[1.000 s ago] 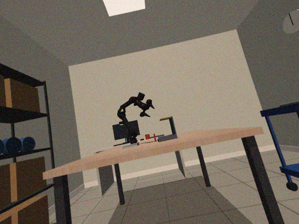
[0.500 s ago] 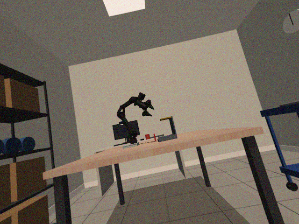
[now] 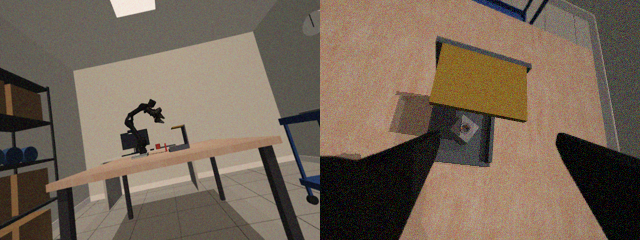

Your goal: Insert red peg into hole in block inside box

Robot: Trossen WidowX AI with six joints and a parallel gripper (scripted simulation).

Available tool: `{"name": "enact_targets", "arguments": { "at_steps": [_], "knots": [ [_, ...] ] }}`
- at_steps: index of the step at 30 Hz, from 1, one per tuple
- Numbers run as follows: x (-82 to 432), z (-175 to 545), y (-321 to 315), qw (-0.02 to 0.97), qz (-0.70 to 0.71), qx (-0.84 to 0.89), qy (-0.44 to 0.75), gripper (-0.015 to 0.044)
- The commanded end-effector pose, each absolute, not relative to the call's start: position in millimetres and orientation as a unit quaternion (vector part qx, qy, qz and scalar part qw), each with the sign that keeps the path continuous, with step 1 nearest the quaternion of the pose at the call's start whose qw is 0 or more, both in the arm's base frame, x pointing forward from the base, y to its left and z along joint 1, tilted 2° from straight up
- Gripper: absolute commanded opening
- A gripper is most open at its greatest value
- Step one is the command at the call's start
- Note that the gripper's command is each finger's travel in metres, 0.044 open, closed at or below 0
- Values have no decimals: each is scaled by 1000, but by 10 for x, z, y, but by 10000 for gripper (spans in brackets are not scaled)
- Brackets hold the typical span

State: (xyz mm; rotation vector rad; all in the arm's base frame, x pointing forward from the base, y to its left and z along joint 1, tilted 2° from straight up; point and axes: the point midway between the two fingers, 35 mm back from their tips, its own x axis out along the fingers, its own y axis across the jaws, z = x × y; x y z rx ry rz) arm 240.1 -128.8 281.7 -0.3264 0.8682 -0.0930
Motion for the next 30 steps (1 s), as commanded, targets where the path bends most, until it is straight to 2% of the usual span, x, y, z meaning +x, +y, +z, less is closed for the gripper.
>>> {"name": "enact_targets", "arguments": {
  "at_steps": [1,15,30],
  "knots": [
    [2410,2825,-1241,901,-56,-116,414,440],
    [2451,2842,-1066,910,-107,69,395,440],
    [2480,2860,-877,876,-157,266,370,440]
  ]
}}
